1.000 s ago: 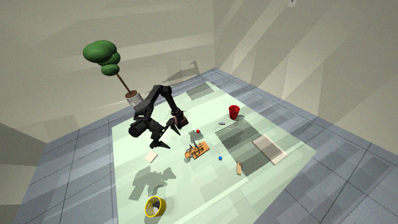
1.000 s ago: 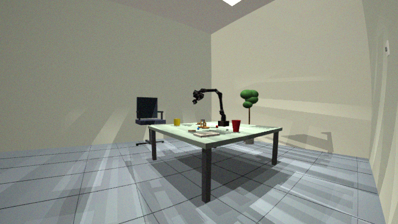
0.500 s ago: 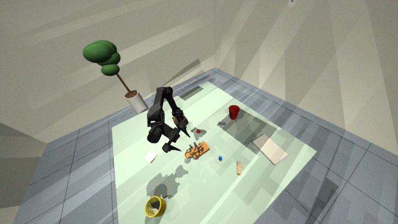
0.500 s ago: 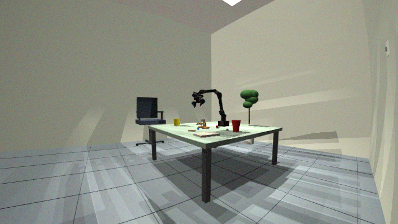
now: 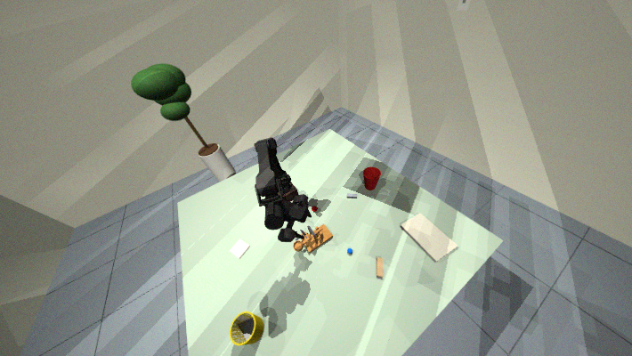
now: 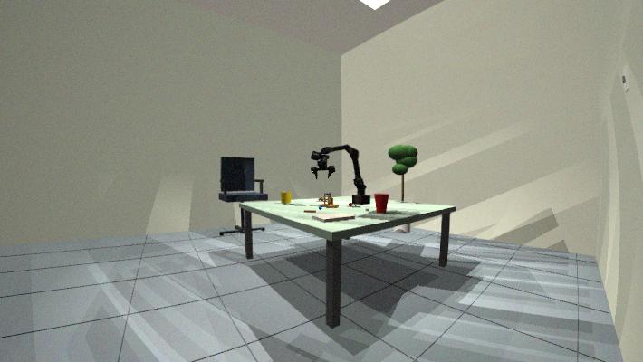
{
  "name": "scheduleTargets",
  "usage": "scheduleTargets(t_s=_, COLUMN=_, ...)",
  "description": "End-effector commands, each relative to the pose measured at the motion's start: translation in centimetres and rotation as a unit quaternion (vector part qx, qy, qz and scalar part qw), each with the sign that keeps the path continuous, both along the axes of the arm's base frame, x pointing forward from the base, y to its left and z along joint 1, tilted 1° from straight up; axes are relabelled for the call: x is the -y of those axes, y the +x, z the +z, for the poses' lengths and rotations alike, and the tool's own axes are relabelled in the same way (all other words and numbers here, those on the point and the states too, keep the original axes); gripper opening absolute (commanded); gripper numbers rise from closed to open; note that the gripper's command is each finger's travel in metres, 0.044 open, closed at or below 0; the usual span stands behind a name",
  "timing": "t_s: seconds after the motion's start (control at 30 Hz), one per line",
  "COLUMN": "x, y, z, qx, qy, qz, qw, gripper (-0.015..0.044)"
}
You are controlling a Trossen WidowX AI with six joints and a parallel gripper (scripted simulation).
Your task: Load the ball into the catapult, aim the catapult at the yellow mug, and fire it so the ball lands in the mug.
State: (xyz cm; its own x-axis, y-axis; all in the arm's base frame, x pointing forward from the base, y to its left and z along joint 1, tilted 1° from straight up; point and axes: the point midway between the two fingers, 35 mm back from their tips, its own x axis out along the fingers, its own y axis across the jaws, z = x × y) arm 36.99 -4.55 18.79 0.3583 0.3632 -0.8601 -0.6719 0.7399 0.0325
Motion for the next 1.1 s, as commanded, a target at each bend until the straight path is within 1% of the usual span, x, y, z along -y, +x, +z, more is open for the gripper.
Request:
scheduleTargets(t_s=0.0, x=-1.0, y=-0.1, z=-1.7, qx=-0.016, qy=-0.031, qz=0.045, qw=0.998, gripper=0.0440)
scheduleTargets(t_s=0.4, x=-4.0, y=-0.6, z=-4.7, qx=-0.039, qy=-0.129, qz=0.188, qw=0.973, gripper=0.0440)
scheduleTargets(t_s=0.67, x=-5.9, y=-1.4, z=-6.6, qx=-0.054, qy=-0.192, qz=0.293, qw=0.935, gripper=0.0440)
scheduleTargets(t_s=0.9, x=-7.4, y=-2.1, z=-7.9, qx=-0.066, qy=-0.243, qz=0.384, qw=0.888, gripper=0.0440)
scheduleTargets(t_s=1.07, x=-7.7, y=-2.2, z=-8.2, qx=-0.069, qy=-0.253, qz=0.402, qw=0.877, gripper=0.0440)
